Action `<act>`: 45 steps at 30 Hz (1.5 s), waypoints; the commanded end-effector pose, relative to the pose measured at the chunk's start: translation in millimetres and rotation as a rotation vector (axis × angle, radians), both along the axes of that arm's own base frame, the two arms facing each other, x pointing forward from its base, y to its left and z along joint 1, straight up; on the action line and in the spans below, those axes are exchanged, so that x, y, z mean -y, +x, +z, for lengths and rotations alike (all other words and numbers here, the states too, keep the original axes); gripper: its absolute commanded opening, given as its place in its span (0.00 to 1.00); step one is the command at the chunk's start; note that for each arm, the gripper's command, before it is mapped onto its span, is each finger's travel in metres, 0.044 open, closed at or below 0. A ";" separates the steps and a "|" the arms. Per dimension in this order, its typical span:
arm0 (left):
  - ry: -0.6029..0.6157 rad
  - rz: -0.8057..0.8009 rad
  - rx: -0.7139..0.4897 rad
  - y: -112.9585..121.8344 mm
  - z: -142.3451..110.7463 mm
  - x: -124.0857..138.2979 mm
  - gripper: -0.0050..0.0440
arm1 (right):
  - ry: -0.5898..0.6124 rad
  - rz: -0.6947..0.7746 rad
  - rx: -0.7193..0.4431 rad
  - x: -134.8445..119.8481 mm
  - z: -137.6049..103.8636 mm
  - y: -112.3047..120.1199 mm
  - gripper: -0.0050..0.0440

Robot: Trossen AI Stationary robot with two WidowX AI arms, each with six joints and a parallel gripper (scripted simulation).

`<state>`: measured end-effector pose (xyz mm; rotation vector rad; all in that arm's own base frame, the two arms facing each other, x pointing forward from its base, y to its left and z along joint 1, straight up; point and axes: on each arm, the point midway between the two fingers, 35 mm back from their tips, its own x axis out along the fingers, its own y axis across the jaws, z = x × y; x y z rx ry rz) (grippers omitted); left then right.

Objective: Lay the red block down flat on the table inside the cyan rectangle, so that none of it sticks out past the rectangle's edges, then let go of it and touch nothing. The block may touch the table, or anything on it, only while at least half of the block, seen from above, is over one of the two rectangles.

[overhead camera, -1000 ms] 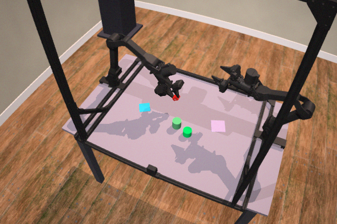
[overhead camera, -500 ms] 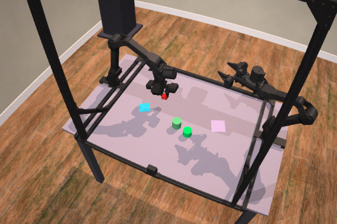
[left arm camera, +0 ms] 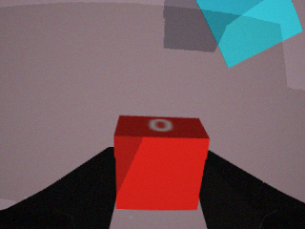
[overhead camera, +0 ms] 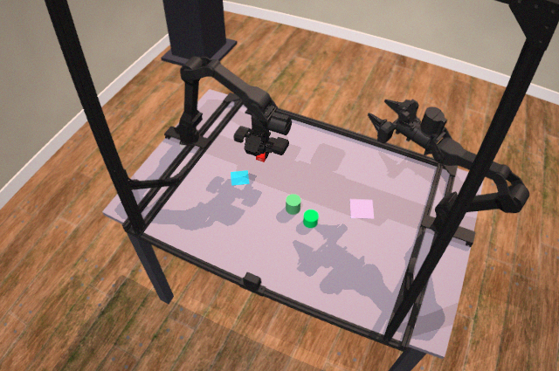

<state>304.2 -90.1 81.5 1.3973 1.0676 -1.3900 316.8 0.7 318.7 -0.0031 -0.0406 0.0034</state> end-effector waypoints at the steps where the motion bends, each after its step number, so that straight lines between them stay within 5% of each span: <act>1: 0.004 0.040 -0.009 -7.9 -0.3 6.6 0.10 | 0.003 -0.003 0.009 0.7 4.2 -1.1 1.00; 35: 0.002 0.538 -0.010 -73.6 -0.7 56.0 0.10 | 0.003 -0.003 0.009 0.7 4.2 -1.1 1.00; 45: 0.002 0.548 -0.010 -72.6 -39.3 55.7 0.10 | 0.003 -0.003 0.009 0.7 4.2 -1.1 1.00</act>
